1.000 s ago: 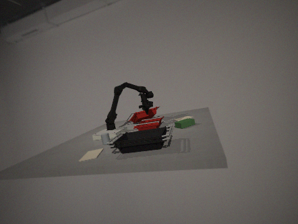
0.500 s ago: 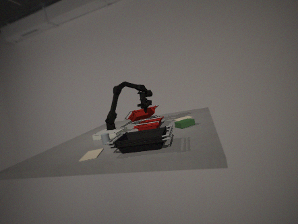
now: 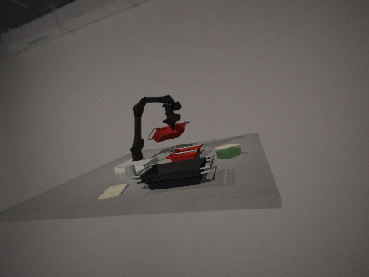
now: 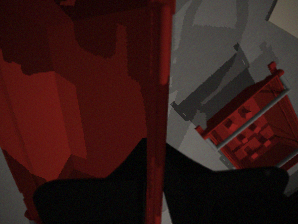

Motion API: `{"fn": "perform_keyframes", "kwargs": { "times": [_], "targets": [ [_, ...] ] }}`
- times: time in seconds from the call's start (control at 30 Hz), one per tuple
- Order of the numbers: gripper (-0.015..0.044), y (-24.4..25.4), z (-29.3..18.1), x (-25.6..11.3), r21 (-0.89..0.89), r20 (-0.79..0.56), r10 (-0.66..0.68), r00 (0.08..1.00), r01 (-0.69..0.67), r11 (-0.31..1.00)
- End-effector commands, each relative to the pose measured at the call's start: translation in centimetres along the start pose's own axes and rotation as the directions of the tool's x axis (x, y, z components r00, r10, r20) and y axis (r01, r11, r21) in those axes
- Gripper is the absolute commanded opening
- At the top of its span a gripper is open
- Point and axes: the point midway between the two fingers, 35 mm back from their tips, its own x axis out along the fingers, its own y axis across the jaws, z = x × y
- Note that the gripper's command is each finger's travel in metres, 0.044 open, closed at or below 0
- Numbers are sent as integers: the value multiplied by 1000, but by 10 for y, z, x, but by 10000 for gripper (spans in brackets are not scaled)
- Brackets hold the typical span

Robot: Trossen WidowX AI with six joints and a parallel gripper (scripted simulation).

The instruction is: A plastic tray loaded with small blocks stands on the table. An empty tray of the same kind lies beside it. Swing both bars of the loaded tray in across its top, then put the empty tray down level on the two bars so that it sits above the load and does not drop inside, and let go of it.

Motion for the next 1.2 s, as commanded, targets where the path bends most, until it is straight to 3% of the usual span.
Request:
{"fn": "perform_keyframes", "kwargs": {
  "times": [0.0, 0.8, 1.17],
  "targets": [
    [0, 1, -3, -8, 5, 12, 8, 1000, -8, 1000],
    [0, 1, -3, -8, 8, 12, 8, 1000, -8, 1000],
    [0, -21, -4, -8, 185, 10, 6, 1000, -8, 983]
  ]
}}
